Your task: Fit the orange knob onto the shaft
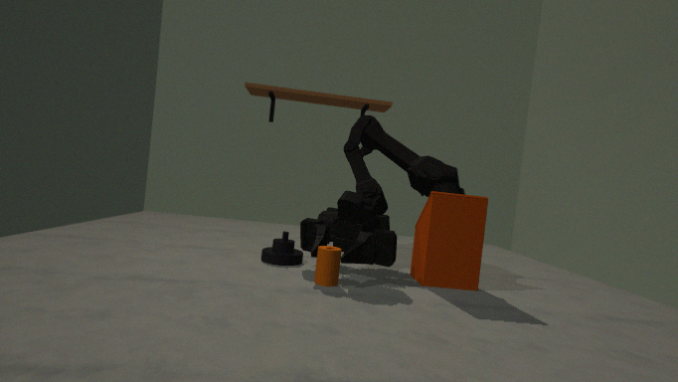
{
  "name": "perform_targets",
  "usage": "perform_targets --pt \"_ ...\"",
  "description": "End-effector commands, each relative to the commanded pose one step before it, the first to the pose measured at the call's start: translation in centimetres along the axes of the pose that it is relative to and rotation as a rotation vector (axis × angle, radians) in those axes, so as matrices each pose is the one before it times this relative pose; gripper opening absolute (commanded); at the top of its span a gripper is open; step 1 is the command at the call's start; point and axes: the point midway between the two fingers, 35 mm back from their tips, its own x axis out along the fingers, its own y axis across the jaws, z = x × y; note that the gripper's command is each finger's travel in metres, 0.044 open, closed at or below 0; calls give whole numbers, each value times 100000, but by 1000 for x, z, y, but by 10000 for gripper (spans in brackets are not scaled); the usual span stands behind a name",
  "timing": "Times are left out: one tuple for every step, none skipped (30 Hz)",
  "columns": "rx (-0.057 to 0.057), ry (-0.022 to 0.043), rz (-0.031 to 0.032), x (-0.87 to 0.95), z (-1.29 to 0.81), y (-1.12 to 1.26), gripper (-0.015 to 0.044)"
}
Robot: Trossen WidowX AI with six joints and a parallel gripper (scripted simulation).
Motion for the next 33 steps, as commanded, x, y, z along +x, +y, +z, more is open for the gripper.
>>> perform_targets --pt "-6 -168 -39 2 21 -2 260" --pt "0 0 0 0 0 0 260" --pt "0 0 0 0 0 0 260" --pt "0 0 0 0 0 0 260" --pt "0 0 0 0 0 0 260" --pt "0 0 0 0 0 0 260" --pt "0 0 0 0 0 0 260" --pt "0 0 0 0 0 0 260" --pt "0 0 0 0 0 0 260" --pt "0 0 0 0 0 0 260" --pt "0 0 0 0 0 0 260" --pt "0 0 0 0 0 0 260" --pt "0 0 0 0 0 0 260" --pt "0 0 0 0 0 0 260" --pt "0 0 0 0 0 0 260" --pt "0 0 0 0 0 0 260" --pt "0 0 0 0 0 0 260" --pt "0 0 0 0 0 0 286" --pt "0 0 0 0 0 0 312" --pt "0 0 0 0 0 0 339" --pt "0 0 0 0 0 0 365" --pt "0 0 0 0 0 0 391" --pt "0 0 0 0 0 0 418" --pt "0 0 0 0 0 0 440" --pt "0 0 0 0 0 0 440" --pt "0 0 0 0 0 0 440" --pt "0 0 0 0 0 0 440" --pt "0 0 0 0 0 0 440" --pt "0 0 0 0 0 0 440" --pt "-17 46 40 -26 123 -31 440" --pt "-49 131 110 -79 371 -87 440" --pt "-74 192 149 -134 622 -125 440" --pt "-80 197 132 -175 803 -126 440"
